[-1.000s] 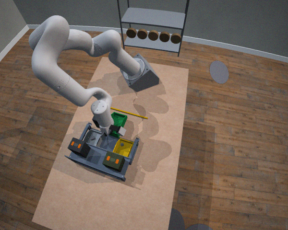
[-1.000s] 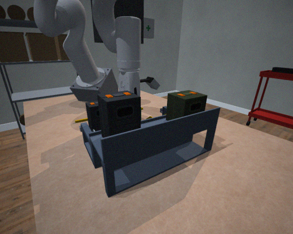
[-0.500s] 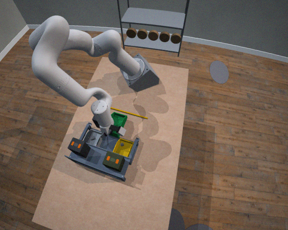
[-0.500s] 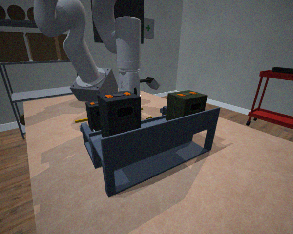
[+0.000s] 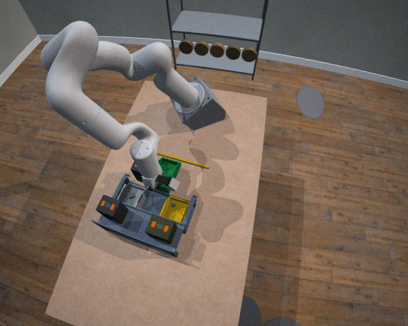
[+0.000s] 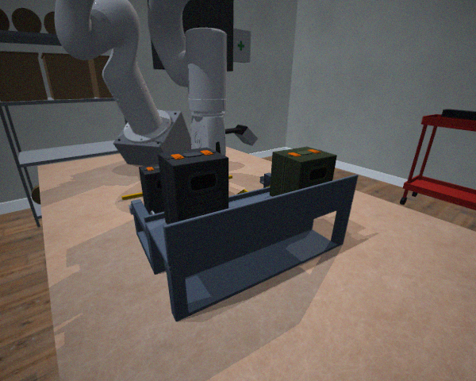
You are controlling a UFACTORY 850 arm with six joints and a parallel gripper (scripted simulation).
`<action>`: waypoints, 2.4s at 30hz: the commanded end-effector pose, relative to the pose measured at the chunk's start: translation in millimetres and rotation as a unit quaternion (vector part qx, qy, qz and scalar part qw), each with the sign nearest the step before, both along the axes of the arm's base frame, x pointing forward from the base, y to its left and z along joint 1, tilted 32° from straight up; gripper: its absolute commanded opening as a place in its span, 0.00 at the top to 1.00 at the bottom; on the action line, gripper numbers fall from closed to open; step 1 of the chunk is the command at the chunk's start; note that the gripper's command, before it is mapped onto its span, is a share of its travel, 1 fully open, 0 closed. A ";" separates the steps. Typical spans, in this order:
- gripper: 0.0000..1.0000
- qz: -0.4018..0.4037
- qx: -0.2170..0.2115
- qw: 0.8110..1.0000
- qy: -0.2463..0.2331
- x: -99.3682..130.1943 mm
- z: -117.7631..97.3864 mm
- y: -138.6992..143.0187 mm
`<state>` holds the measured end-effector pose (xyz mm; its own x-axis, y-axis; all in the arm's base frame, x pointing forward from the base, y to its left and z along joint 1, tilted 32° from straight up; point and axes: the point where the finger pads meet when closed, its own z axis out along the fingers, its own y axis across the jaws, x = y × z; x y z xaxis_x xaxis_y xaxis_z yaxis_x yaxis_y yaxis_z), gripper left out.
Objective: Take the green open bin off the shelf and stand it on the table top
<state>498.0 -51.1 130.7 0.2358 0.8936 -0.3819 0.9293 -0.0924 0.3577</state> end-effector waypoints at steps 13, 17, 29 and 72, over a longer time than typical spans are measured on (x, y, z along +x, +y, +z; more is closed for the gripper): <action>1.00 0.000 0.000 1.000 -0.001 -13.4 -4.9 1.6; 1.00 0.000 0.000 1.000 -0.001 -13.4 -4.9 1.6; 1.00 0.000 0.000 1.000 -0.001 -11.0 -11.7 -1.9; 1.00 0.000 0.000 1.000 -0.001 -5.5 -28.1 -10.4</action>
<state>491.3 -60.6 104.4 0.2359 0.8936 -0.3818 0.9292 -0.0925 0.3578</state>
